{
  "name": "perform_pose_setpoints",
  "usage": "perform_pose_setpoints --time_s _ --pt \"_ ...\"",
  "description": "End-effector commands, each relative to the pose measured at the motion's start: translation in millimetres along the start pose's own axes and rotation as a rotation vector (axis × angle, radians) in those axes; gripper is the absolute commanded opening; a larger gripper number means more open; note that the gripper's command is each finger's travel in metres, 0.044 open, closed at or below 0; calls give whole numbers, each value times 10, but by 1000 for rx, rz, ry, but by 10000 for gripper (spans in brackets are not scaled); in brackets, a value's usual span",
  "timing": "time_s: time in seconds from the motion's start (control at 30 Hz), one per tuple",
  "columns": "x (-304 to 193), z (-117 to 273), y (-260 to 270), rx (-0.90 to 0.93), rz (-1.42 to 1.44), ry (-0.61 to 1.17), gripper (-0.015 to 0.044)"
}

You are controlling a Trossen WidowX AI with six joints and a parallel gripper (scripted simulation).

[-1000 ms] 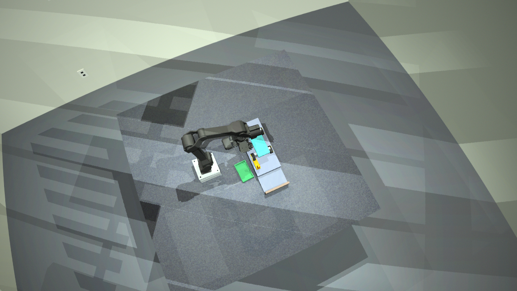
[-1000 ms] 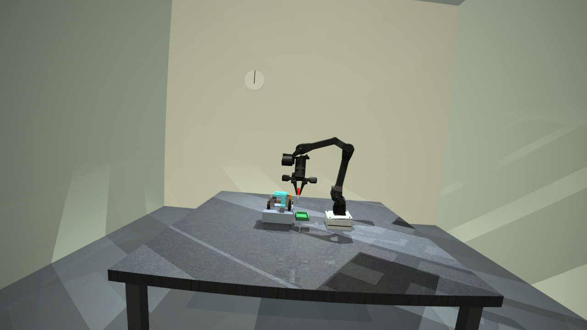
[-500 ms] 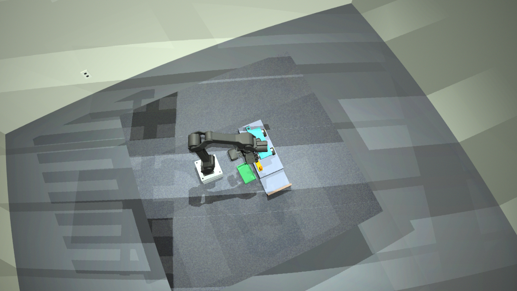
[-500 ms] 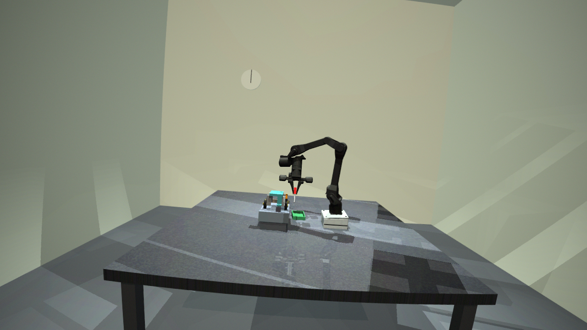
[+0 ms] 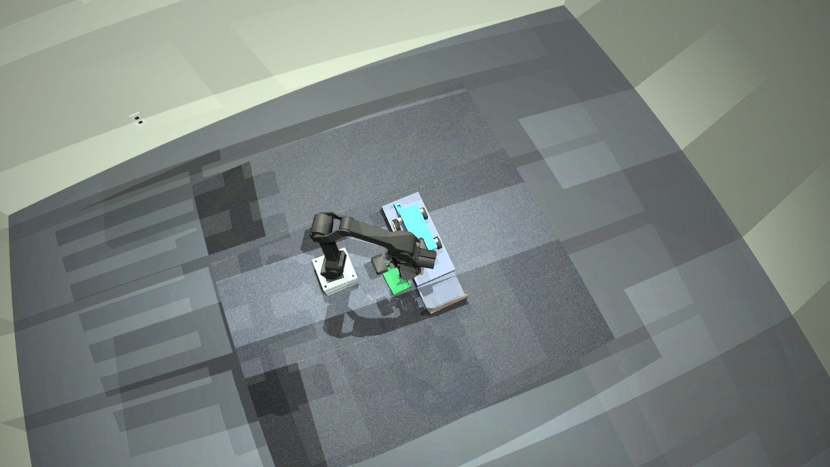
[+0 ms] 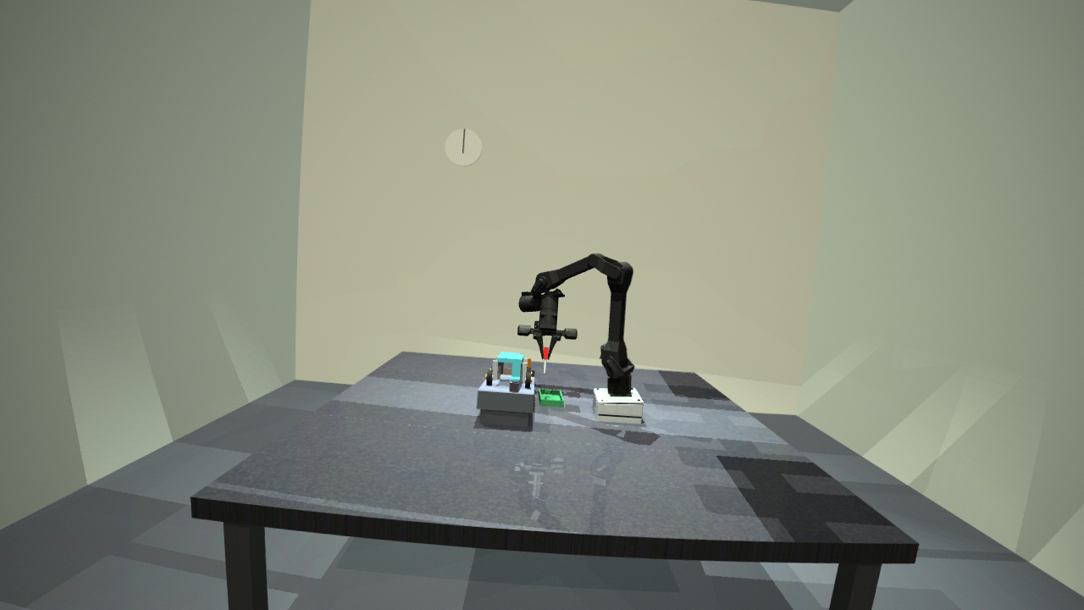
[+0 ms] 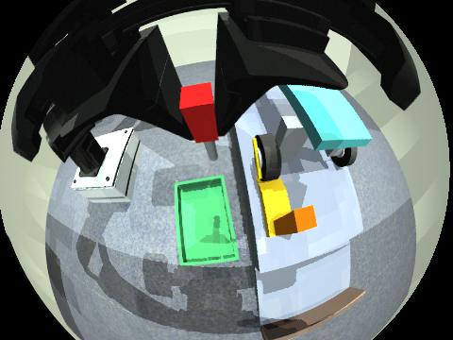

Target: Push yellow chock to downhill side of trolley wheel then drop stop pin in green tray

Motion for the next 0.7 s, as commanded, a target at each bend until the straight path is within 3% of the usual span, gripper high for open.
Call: perform_pose_setpoints --time_s 0.0,0.27,0.67 --pt "159 27 -1 -2 5 -5 0" --pt "221 34 -7 0 -33 -14 0" --pt "180 27 -18 30 -388 -82 0"
Point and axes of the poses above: the point midway between the two fingers, 35 mm back from their tips, its own z axis back along the fingers, its own y axis across the jaws, x = y × z, the point moved 2 cm from there along z, back along the fingers
